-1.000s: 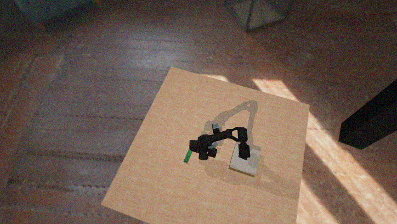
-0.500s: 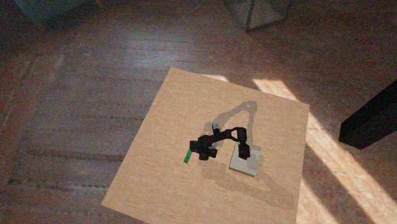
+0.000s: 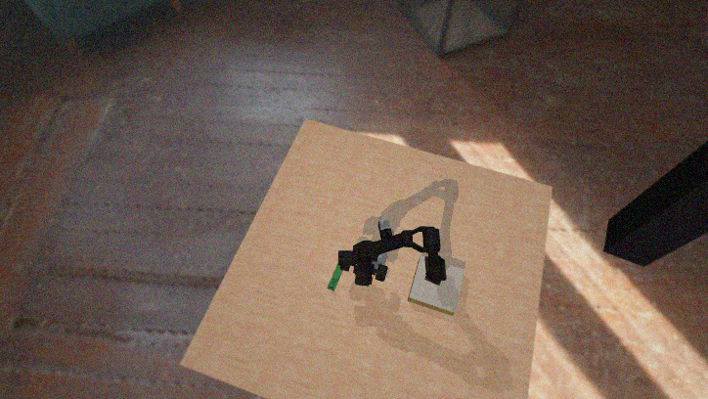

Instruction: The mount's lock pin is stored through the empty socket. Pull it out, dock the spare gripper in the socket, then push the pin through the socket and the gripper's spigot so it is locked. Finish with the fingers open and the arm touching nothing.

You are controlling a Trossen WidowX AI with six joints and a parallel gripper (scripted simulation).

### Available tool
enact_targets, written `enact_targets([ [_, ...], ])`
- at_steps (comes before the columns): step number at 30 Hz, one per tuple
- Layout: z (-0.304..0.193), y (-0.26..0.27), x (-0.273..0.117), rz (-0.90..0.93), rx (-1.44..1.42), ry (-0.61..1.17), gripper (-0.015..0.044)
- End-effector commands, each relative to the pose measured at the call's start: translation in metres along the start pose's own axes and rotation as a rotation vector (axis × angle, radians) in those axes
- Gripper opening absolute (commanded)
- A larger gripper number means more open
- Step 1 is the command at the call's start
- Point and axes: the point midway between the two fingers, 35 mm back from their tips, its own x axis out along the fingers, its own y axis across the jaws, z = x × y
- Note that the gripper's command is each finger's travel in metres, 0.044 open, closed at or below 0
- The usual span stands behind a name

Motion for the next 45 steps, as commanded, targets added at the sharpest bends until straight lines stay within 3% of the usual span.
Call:
enact_targets([
  [1,0.001,0.0,-0.001,0.002,-0.001,-0.028,0.0],
  [12,0.008,-0.001,-0.009,0.005,-0.002,-0.158,0.0],
  [45,0.032,-0.002,-0.014,0.003,-0.007,-0.166,0.0],
])
